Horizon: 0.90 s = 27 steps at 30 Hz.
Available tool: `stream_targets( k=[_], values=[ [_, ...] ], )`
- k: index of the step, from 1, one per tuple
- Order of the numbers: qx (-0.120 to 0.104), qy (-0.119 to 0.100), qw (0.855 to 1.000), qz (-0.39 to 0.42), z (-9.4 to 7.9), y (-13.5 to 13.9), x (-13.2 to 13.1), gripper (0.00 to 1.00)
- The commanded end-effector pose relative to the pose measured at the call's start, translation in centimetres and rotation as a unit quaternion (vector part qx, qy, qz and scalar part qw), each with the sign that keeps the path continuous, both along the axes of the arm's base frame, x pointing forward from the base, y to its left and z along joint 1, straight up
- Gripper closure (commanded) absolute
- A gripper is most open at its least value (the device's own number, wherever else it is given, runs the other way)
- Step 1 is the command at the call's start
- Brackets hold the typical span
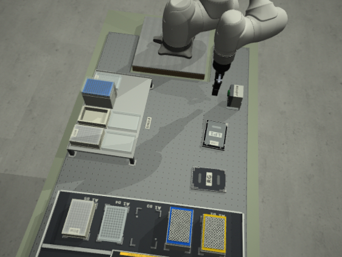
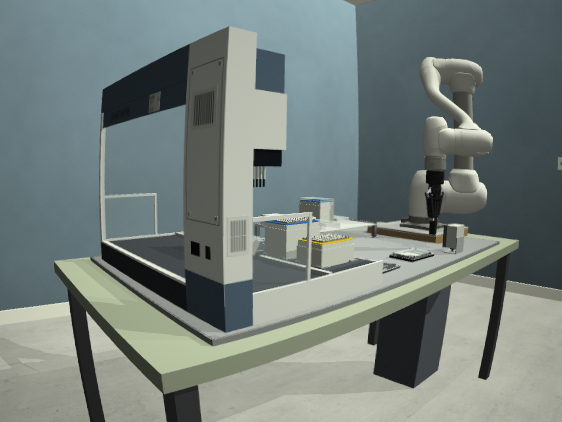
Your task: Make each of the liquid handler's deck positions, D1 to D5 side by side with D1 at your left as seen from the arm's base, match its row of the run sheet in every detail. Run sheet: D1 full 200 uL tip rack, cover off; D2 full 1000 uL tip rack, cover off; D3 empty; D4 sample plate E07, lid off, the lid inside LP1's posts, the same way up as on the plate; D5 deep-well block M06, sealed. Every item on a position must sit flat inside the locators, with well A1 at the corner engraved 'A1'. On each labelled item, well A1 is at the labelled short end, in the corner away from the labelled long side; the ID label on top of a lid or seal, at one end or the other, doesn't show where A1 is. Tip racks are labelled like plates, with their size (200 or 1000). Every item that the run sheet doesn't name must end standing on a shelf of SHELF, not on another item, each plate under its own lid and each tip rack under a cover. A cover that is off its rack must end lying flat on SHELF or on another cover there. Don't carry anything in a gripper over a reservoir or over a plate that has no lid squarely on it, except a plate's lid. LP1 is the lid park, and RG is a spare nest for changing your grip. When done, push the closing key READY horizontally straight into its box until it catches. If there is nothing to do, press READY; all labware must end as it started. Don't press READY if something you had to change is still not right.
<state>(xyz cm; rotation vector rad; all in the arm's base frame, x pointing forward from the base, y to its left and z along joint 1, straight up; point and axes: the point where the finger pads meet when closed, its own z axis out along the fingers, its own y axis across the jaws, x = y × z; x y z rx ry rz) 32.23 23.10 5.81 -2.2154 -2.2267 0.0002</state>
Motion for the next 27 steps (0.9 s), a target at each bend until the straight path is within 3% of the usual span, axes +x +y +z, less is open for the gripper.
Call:
stream_targets(
  k=[1,13,27],
  values=[
    [0.000,0.000,1.000,0.000,-0.4,0.0,0.0,0.90],
    [0.000,0.000,1.000,0.000,-0.9,0.0,0.0,0.90],
    [0.000,0.000,1.000,0.000,-0.9,2.0,0.0,0.90]
  ],
)
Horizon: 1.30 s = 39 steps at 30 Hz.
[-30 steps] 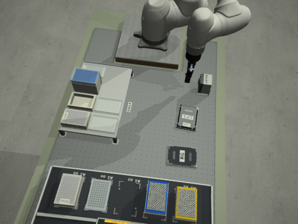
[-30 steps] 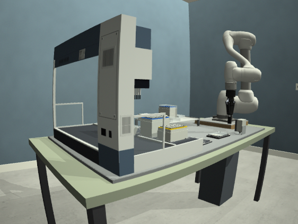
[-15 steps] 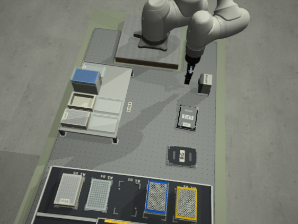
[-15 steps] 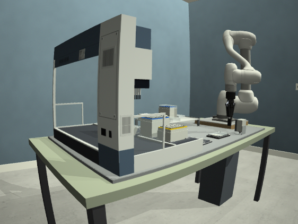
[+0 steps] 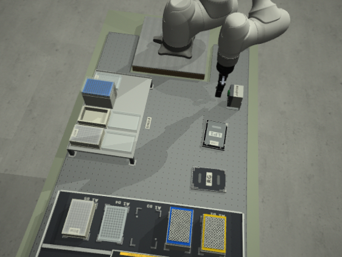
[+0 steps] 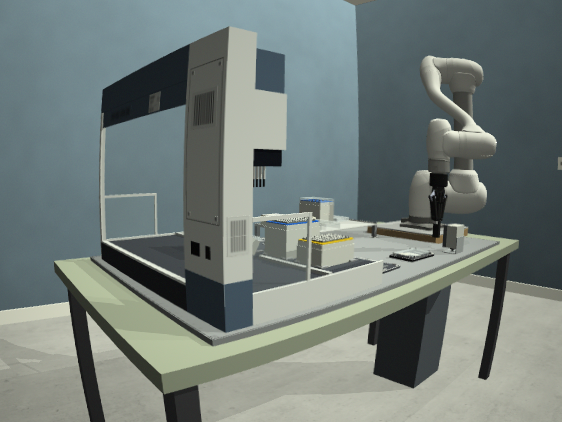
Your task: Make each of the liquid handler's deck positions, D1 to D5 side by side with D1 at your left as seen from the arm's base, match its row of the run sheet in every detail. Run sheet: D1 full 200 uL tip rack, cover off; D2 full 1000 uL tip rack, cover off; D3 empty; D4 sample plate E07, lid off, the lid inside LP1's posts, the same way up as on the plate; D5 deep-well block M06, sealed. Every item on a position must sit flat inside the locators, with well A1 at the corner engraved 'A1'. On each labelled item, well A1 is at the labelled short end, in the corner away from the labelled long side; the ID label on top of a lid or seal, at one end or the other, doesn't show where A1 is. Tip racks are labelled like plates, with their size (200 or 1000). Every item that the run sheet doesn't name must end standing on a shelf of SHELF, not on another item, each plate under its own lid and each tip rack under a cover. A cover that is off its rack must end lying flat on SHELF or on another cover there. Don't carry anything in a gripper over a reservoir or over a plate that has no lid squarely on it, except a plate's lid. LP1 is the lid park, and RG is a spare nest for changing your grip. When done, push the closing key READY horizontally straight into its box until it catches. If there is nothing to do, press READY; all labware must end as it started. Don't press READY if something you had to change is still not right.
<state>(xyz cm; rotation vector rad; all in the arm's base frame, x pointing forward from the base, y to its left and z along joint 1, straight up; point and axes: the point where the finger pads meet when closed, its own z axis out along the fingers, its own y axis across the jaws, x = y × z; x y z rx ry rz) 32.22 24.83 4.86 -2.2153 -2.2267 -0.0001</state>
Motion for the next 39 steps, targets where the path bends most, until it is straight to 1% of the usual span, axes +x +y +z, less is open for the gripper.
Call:
stream_targets(
  k=[1,14,39],
  values=[
    [0.000,0.000,1.000,0.000,0.0,0.5,0.0,0.90],
    [0.000,0.000,1.000,0.000,0.0,2.3,0.0,0.90],
    [0.000,0.000,1.000,0.000,0.0,3.0,0.0,0.90]
  ],
)
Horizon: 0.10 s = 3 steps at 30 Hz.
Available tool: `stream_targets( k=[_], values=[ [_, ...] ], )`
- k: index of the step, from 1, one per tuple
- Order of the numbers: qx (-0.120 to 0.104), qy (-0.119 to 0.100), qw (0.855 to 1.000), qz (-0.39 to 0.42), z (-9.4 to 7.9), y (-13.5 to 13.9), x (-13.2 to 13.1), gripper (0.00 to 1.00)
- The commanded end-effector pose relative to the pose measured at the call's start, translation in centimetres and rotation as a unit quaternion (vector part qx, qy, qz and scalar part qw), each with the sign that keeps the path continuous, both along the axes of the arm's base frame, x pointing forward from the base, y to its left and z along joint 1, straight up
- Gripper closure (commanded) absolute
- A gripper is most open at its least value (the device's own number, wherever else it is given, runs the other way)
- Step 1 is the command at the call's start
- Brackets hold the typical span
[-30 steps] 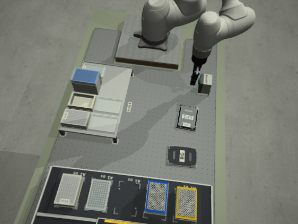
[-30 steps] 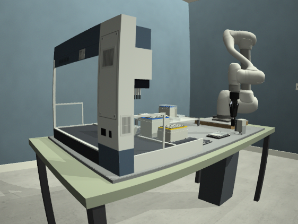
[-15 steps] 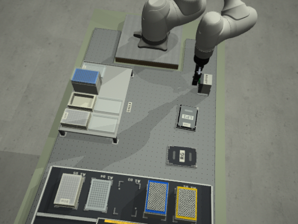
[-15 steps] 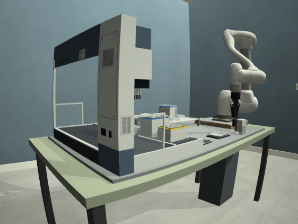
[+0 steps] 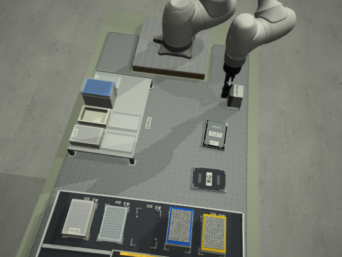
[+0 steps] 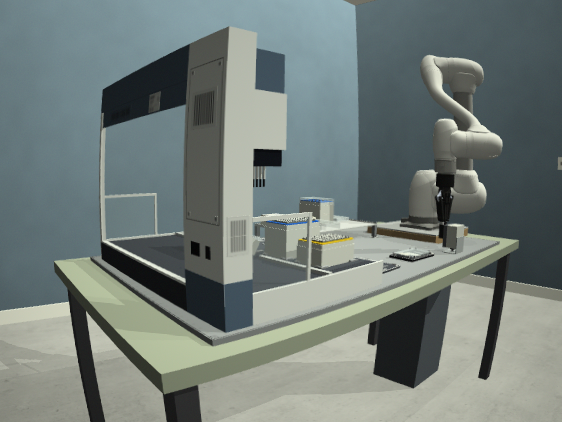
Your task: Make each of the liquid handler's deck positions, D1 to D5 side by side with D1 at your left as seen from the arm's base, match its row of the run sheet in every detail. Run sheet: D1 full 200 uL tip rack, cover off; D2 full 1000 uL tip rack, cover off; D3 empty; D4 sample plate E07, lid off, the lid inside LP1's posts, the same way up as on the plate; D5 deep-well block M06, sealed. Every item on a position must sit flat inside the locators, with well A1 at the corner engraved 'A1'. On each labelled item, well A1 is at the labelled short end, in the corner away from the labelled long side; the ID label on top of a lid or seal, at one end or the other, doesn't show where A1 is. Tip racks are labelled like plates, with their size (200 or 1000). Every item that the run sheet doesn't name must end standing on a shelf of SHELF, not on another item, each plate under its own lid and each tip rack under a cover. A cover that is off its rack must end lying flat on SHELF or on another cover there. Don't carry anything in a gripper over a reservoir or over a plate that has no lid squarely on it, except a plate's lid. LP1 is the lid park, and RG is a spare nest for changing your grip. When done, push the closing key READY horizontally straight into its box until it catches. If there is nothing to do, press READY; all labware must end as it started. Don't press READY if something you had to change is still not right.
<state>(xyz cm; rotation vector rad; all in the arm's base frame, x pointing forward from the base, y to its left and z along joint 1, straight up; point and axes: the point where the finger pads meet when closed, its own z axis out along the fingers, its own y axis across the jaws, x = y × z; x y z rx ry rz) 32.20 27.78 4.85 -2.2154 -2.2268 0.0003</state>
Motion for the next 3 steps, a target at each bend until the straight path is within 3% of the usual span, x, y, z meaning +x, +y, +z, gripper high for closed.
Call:
stream_targets(
  k=[1,3],
  values=[
    [0.000,0.000,1.000,0.000,0.04,0.12,0.03,0.90],
    [0.000,0.000,1.000,0.000,0.04,0.19,0.03,0.90]
  ],
)
